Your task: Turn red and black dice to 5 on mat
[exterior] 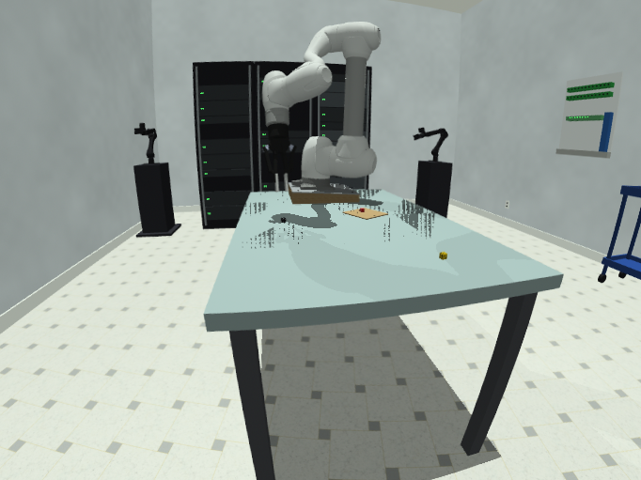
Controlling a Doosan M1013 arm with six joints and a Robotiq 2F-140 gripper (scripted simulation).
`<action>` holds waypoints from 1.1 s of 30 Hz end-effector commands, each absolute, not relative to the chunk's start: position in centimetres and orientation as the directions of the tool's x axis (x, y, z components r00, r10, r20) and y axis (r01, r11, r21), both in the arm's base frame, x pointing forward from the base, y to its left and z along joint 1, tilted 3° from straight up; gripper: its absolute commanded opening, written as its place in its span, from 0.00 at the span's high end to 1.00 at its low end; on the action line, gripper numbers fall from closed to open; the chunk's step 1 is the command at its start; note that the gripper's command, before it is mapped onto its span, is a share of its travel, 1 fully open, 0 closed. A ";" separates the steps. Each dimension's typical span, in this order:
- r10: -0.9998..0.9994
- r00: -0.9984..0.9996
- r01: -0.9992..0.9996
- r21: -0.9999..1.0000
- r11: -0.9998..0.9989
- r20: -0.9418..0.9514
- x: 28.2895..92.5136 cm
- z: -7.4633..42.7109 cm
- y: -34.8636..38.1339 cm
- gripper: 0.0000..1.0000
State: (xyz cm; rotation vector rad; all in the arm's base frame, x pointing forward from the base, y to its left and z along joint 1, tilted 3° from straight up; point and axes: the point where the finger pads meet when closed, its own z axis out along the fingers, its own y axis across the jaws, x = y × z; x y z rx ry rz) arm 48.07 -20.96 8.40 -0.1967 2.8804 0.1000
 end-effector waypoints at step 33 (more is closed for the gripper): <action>-0.242 -0.970 -0.242 0.050 0.969 -0.011 48.1 4.3 -20.4 0.73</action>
